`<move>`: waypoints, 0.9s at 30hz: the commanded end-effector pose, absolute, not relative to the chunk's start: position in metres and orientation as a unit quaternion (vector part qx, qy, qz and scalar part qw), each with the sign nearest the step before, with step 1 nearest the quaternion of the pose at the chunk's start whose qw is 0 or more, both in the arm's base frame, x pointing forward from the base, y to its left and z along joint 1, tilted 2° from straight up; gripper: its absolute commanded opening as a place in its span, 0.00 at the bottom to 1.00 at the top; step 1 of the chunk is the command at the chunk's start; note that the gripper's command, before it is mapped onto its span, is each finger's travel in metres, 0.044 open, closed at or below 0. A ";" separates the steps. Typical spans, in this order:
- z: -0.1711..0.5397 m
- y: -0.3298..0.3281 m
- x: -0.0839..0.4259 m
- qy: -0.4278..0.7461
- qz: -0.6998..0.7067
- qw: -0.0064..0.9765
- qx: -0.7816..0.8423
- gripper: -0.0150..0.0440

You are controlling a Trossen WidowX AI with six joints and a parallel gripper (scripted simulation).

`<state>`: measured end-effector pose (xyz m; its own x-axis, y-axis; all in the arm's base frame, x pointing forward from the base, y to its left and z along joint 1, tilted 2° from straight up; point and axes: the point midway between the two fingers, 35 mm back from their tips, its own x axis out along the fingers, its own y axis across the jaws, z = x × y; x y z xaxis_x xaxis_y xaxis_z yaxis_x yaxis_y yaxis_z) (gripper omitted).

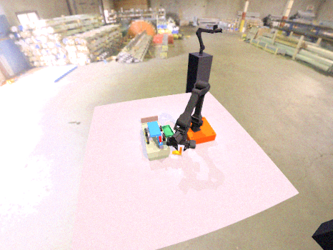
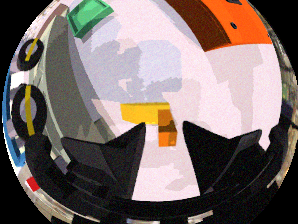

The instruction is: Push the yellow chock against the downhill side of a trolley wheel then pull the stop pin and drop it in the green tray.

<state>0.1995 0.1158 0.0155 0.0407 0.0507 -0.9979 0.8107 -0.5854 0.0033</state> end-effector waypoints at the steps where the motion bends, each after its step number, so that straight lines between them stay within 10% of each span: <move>1: 0.008 0.115 0.198 0.328 -0.612 0.312 0.648 0.58; 18: 0.008 0.116 0.199 0.331 -0.609 0.312 0.649 0.25; 27: 0.040 0.112 0.193 0.328 -0.612 0.312 0.648 0.25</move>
